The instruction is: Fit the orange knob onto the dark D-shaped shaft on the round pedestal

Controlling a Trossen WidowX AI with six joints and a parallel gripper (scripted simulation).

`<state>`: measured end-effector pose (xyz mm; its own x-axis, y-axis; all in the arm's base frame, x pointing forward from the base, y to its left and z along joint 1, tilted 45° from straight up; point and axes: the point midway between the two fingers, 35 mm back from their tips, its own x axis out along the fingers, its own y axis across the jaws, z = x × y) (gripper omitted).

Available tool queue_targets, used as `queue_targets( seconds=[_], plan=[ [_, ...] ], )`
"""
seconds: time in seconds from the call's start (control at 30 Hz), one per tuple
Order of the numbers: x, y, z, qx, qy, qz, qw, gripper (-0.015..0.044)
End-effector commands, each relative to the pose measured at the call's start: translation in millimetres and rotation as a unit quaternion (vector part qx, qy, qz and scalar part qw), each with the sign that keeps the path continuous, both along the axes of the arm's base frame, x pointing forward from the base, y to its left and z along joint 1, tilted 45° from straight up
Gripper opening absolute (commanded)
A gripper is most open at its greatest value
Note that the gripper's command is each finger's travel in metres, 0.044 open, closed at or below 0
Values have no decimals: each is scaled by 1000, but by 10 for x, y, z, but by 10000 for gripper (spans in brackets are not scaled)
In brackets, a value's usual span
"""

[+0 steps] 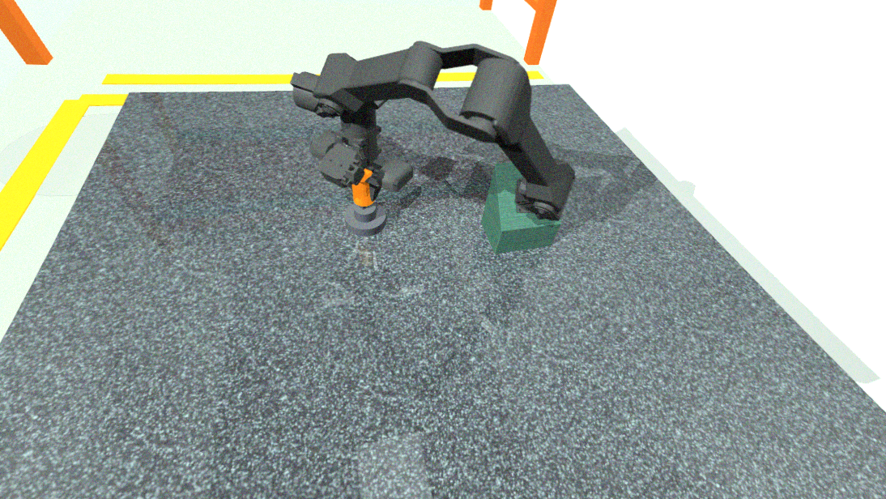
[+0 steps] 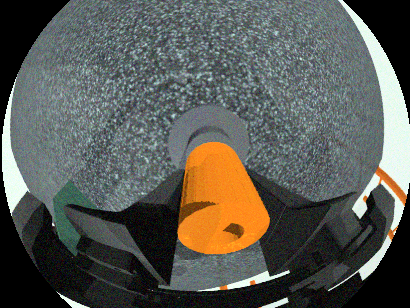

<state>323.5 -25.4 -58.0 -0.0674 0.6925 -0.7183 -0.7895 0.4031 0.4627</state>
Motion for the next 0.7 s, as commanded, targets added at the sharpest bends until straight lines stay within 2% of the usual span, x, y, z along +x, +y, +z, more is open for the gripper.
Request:
queue_targets(
  seconds=[0.0,0.67],
  plan=[
    [17,4,-20,0,-19,19,1000,0],
    [-19,26,-24,1,-19,19,1000,0]
  ],
)
